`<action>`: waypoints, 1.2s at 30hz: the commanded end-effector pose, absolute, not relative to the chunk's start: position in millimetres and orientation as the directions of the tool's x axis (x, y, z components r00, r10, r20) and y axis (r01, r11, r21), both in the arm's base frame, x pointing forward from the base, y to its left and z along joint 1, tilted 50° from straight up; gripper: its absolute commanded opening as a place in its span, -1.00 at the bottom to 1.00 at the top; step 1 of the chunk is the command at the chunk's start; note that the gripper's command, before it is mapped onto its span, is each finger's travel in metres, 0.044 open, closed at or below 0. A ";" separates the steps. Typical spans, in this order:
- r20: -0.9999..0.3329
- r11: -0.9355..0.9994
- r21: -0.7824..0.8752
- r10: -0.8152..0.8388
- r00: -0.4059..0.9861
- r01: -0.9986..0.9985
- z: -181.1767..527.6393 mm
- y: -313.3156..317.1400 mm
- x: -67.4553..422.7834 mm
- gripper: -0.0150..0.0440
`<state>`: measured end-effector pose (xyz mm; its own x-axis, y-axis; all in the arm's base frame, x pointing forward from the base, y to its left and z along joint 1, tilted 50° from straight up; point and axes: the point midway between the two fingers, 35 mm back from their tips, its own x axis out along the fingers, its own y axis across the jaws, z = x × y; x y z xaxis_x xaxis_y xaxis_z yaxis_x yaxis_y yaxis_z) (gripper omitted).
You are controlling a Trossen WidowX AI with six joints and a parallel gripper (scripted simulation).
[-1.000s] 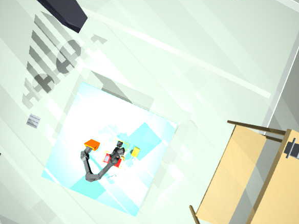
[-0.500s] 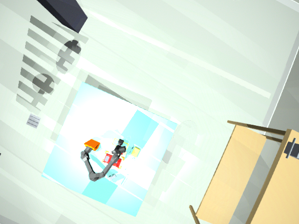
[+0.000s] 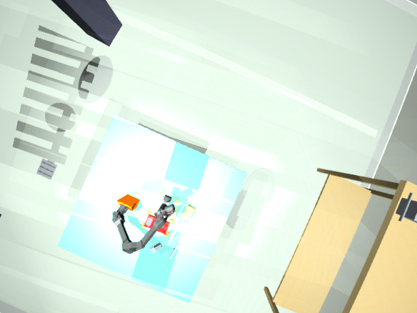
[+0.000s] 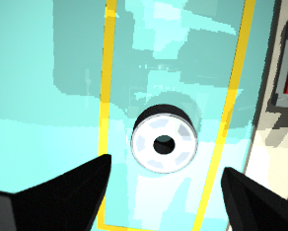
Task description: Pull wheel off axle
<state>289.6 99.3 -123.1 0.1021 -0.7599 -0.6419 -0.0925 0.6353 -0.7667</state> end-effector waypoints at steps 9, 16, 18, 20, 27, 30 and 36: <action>-0.655 0.649 -0.755 -0.745 0.128 -0.093 -80.8 128.3 252.8 0.97; -0.653 0.647 -0.757 -0.748 0.121 -0.089 -47.9 126.0 204.2 1.00; -0.653 0.647 -0.757 -0.748 0.121 -0.089 -47.9 126.0 204.2 1.00; -0.653 0.647 -0.757 -0.748 0.121 -0.089 -47.9 126.0 204.2 1.00; -0.653 0.647 -0.757 -0.748 0.121 -0.089 -47.9 126.0 204.2 1.00; -0.653 0.647 -0.757 -0.748 0.121 -0.089 -47.9 126.0 204.2 1.00; -0.653 0.647 -0.757 -0.748 0.121 -0.089 -47.9 126.0 204.2 1.00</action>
<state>205.2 125.9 -48.1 0.1260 -0.7487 -0.6508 -0.0934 0.6442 -0.7592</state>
